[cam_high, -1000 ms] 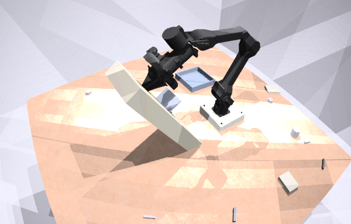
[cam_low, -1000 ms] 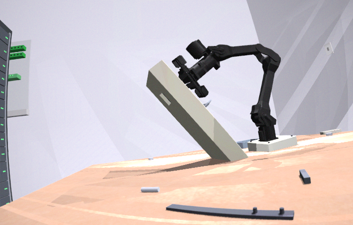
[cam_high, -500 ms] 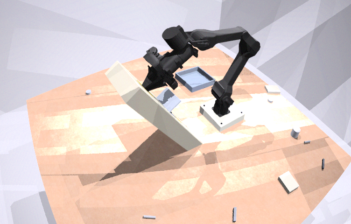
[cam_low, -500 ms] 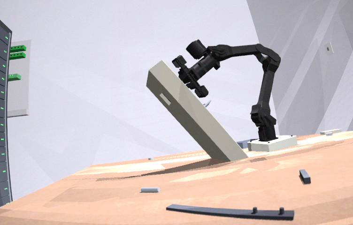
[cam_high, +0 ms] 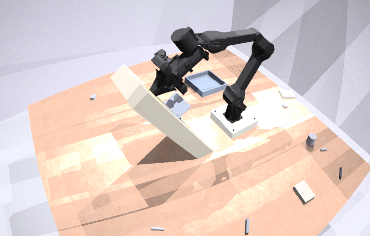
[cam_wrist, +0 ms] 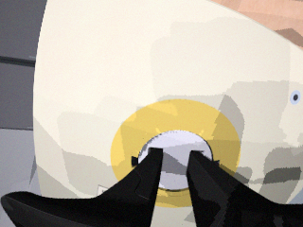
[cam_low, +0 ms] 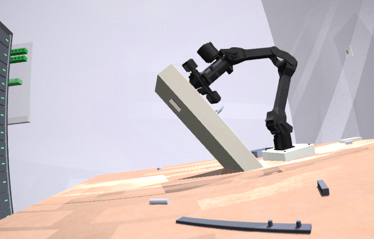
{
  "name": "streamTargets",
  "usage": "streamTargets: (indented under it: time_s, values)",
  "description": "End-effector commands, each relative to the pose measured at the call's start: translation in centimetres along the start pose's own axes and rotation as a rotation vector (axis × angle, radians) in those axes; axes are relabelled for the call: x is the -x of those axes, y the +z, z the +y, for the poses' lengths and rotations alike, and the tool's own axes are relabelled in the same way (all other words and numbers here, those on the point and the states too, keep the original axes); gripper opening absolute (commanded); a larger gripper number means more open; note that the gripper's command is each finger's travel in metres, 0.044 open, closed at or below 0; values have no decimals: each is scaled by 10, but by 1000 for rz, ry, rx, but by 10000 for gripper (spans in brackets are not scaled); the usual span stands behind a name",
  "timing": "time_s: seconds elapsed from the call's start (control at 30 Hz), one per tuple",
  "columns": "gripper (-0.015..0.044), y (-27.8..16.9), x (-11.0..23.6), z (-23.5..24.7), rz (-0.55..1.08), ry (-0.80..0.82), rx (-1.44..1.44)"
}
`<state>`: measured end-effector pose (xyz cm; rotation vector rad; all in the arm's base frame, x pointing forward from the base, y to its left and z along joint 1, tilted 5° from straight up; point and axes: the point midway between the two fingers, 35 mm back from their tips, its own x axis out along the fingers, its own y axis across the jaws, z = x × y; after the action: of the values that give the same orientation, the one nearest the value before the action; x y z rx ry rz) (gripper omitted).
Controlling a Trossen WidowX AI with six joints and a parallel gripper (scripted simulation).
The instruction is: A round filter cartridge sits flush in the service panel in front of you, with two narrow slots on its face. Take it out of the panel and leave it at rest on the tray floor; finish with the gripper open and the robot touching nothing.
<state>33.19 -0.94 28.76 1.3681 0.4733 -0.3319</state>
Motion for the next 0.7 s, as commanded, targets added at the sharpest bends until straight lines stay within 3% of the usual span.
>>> streamTargets:
  time_s: [0.0,0.3,0.67]
  values:
    - [0,1,10,0,2,-4,0]
    - [0,0,71,0,11,-9,3]
    - [0,-5,71,-19,12,-10,3]
